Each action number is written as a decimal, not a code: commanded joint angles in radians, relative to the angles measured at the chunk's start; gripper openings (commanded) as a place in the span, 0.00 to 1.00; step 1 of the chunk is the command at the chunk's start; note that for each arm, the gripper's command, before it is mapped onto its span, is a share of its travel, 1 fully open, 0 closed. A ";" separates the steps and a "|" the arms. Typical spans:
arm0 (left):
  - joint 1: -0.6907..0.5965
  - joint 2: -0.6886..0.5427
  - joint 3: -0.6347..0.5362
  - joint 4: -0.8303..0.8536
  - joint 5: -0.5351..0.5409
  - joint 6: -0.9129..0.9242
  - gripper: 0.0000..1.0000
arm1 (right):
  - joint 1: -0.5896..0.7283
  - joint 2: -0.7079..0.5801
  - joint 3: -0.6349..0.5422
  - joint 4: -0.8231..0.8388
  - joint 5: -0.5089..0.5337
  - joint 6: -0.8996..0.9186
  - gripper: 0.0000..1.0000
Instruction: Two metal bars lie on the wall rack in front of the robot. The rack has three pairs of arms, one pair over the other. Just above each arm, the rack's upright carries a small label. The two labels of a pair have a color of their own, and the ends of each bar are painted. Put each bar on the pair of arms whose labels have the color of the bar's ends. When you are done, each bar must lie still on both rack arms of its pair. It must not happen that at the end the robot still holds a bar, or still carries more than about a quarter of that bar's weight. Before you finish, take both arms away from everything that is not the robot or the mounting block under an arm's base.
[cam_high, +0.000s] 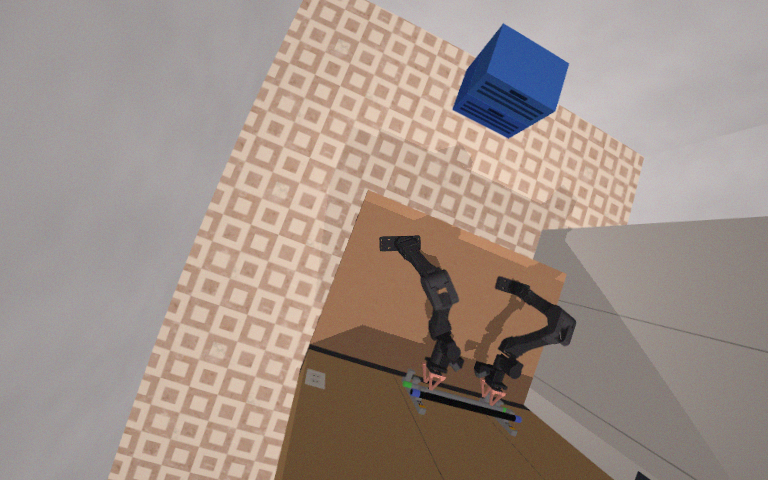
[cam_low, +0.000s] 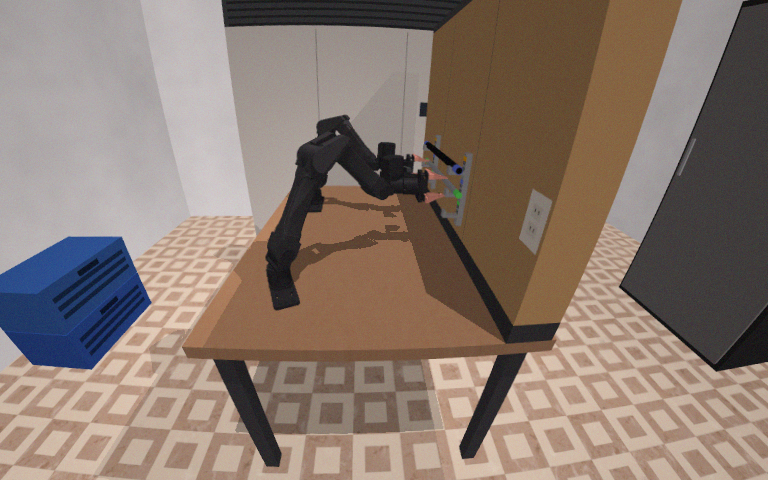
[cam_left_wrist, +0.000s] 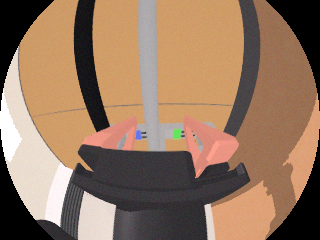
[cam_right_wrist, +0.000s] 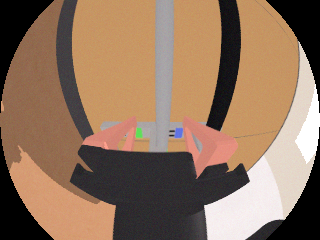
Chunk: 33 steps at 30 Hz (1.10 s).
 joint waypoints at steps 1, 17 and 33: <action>0.015 0.008 0.044 -0.009 0.013 -0.003 0.64 | -0.013 0.014 0.039 -0.020 -0.012 0.000 0.63; 0.024 0.052 0.102 -0.023 0.022 -0.003 0.60 | -0.031 0.050 0.097 -0.041 -0.030 0.000 0.59; 0.024 0.052 0.099 -0.025 0.022 -0.003 0.40 | -0.031 0.050 0.097 -0.042 -0.030 0.000 0.39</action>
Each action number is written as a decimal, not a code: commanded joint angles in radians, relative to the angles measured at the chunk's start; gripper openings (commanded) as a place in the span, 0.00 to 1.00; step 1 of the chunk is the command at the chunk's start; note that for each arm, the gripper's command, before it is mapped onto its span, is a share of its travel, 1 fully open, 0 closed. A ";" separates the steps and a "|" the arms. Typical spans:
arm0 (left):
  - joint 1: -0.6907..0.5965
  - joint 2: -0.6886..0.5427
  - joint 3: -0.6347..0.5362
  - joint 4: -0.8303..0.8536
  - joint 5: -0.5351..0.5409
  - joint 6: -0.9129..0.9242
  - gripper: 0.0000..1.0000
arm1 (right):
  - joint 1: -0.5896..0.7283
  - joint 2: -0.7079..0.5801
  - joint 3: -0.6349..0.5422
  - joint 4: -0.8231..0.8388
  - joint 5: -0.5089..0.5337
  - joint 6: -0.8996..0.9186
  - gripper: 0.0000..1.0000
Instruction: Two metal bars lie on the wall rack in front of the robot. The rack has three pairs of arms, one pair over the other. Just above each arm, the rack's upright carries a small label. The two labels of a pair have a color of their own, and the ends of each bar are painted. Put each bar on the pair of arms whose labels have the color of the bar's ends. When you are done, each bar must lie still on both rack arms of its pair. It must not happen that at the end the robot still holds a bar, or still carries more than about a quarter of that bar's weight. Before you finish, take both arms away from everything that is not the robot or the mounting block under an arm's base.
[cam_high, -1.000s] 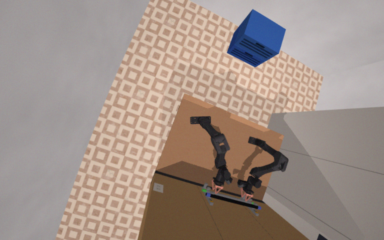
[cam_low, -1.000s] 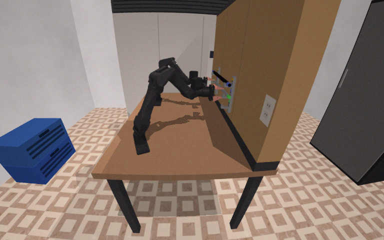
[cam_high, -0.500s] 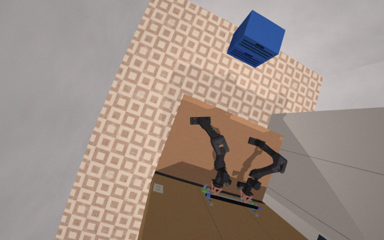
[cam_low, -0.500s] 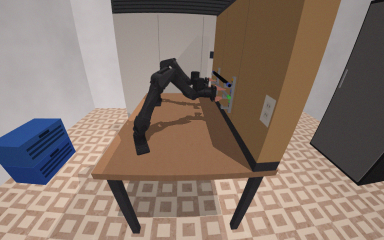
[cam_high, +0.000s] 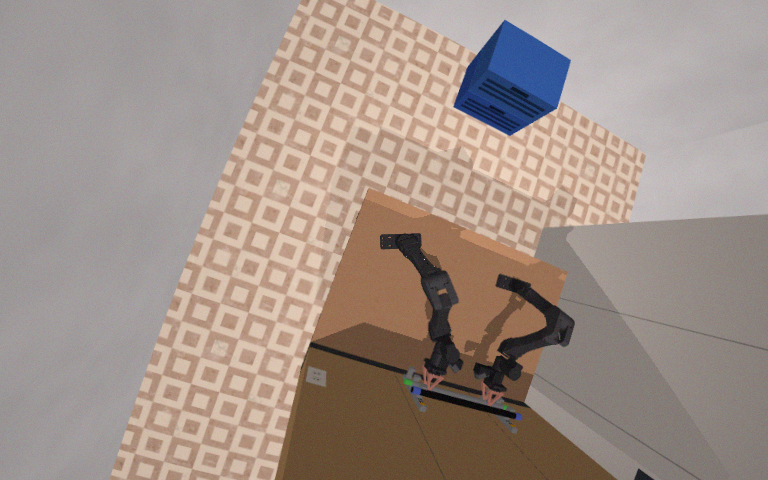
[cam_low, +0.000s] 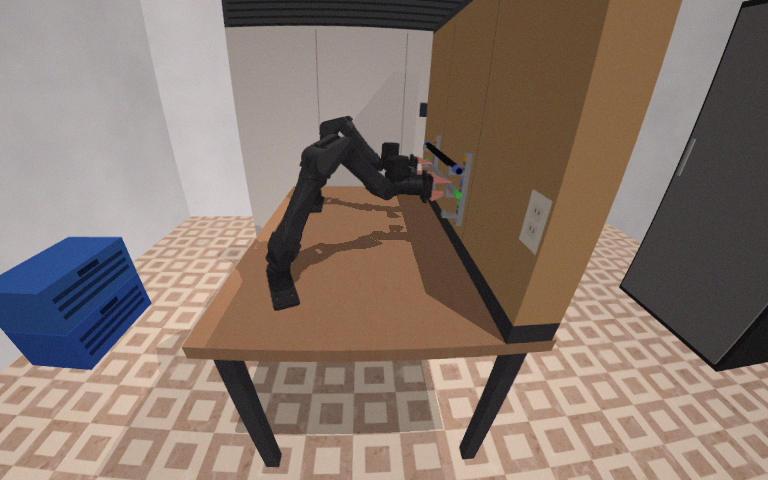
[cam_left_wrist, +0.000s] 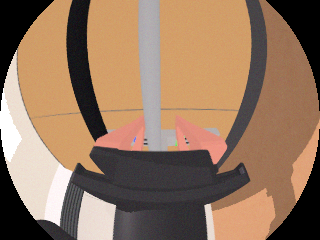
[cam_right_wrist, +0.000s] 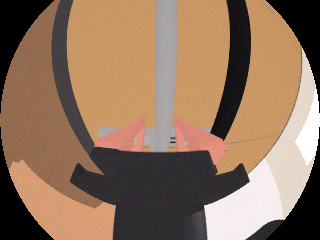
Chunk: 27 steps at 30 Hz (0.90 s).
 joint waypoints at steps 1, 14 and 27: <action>0.012 -0.001 0.025 -0.015 0.010 -0.003 0.39 | -0.007 0.006 0.027 -0.013 -0.004 0.000 0.38; 0.012 -0.001 0.025 -0.014 0.009 -0.003 0.22 | -0.007 0.006 0.027 -0.013 -0.004 0.000 0.21; 0.012 -0.001 0.024 -0.012 0.009 -0.003 0.05 | -0.007 0.006 0.026 -0.014 -0.004 0.000 0.04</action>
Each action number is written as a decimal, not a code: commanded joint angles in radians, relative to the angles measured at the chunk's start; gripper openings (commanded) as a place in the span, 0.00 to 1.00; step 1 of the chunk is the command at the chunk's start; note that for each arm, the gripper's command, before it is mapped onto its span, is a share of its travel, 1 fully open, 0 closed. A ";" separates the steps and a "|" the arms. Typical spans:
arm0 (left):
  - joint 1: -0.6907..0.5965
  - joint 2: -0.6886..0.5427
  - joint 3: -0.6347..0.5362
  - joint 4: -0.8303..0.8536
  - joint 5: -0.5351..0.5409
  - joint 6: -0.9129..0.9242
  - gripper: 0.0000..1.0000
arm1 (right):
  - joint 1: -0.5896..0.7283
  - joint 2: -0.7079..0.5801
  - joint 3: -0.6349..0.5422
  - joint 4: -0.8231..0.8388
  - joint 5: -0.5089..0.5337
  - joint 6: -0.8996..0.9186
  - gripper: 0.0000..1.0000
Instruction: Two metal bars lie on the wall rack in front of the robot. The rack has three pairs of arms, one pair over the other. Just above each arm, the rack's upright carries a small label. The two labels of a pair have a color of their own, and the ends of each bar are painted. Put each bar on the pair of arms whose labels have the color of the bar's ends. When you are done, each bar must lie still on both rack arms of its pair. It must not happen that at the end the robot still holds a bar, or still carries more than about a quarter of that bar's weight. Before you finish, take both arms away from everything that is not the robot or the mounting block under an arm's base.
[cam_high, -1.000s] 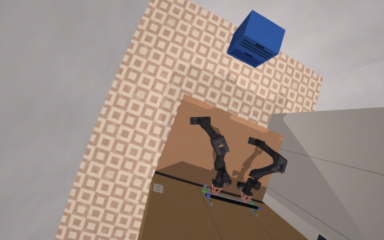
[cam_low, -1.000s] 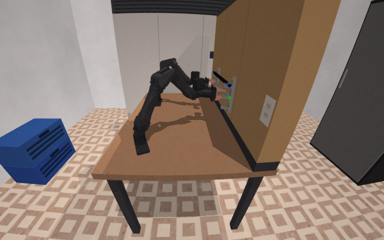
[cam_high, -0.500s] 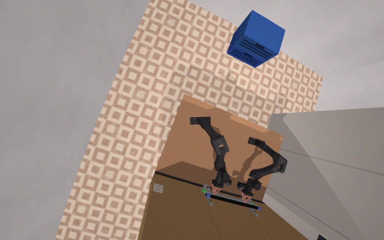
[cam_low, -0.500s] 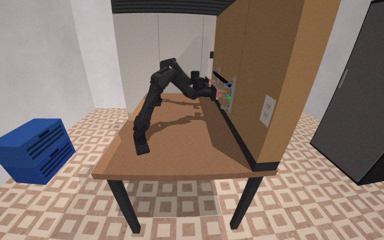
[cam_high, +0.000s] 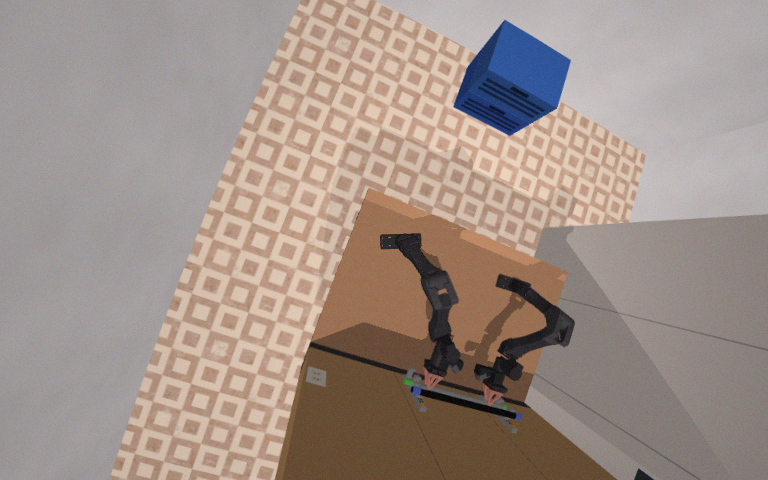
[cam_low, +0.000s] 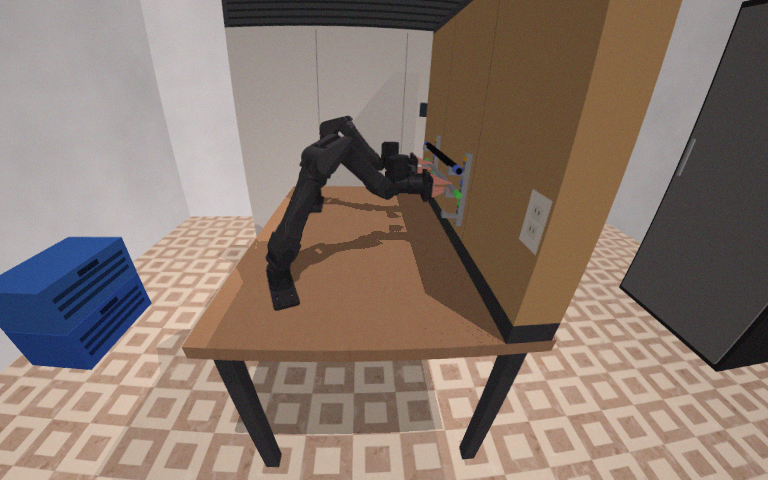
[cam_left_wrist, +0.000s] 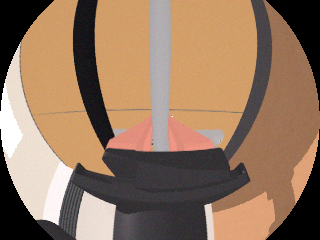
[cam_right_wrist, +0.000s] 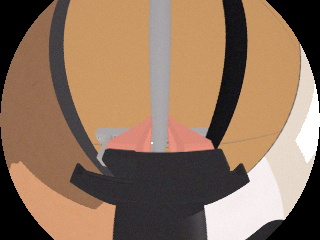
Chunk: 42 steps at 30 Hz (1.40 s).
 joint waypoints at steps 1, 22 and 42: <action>0.012 -0.001 0.017 -0.036 0.009 -0.004 0.03 | -0.007 0.006 0.019 -0.022 -0.004 0.003 0.02; 0.011 -0.002 0.016 -0.035 0.009 -0.004 0.00 | -0.007 0.005 0.017 -0.022 -0.004 0.003 0.00; 0.011 -0.007 0.018 -0.040 0.009 -0.004 0.00 | -0.006 0.002 0.019 -0.027 -0.004 0.003 0.00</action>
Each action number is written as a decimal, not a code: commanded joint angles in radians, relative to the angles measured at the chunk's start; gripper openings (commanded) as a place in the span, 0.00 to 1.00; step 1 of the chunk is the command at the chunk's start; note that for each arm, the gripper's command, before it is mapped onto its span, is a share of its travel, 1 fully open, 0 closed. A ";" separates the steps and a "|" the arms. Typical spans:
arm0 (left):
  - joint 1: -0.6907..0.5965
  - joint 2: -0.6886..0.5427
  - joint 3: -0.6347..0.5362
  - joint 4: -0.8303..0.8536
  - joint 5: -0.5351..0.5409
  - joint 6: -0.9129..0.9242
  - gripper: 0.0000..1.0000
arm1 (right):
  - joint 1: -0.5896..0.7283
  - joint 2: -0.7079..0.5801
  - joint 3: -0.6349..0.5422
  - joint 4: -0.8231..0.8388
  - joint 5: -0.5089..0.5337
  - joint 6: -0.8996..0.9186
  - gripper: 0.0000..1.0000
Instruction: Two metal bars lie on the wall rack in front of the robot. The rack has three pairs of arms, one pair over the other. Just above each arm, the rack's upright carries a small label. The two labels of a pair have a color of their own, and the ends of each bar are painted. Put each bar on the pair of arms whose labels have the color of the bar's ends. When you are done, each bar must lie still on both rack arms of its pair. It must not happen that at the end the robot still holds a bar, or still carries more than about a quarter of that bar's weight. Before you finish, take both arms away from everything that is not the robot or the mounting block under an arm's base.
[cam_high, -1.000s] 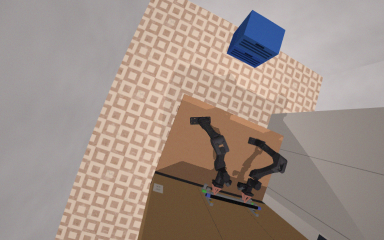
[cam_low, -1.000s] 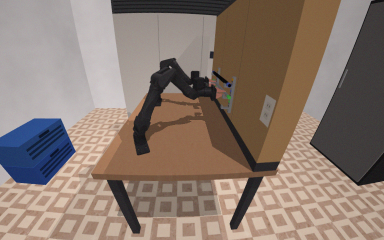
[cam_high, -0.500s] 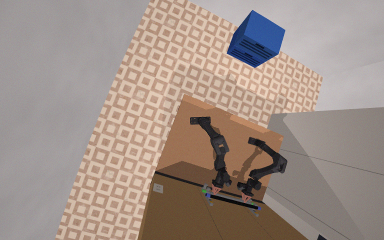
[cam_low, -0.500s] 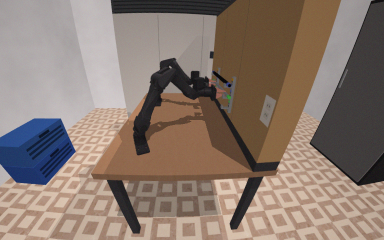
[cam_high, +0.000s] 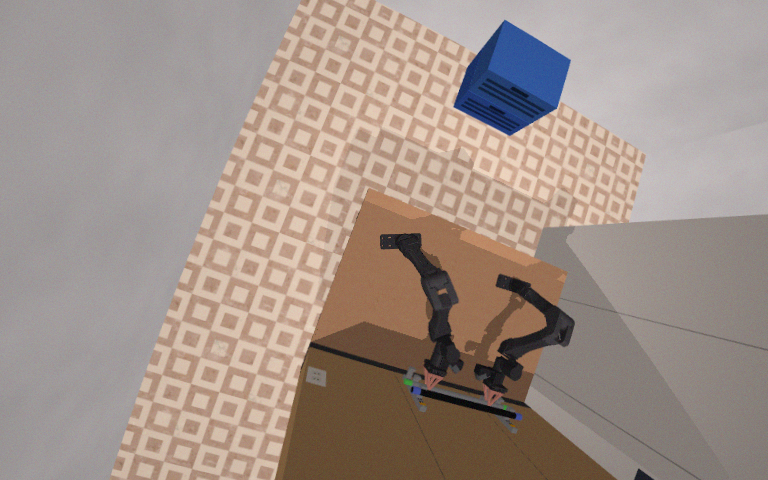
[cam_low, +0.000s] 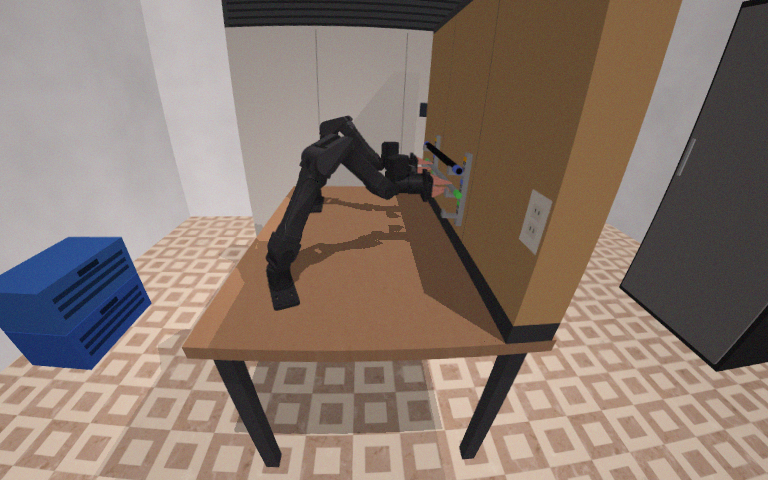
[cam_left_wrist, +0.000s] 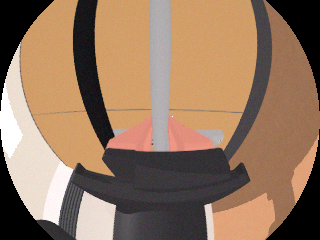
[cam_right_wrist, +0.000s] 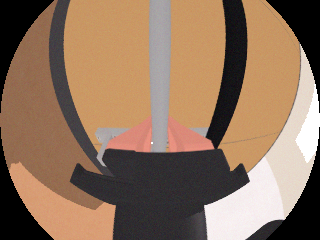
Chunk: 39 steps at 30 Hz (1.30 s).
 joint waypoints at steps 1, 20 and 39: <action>0.011 -0.008 0.018 -0.042 0.009 -0.004 0.00 | -0.006 0.001 0.020 -0.029 -0.004 0.003 0.00; 0.011 -0.035 0.040 -0.090 0.008 -0.003 0.00 | -0.006 -0.020 0.041 -0.070 -0.004 0.002 0.00; 0.011 -0.075 0.080 -0.170 0.008 -0.004 0.00 | -0.006 -0.051 0.078 -0.138 -0.003 0.002 0.00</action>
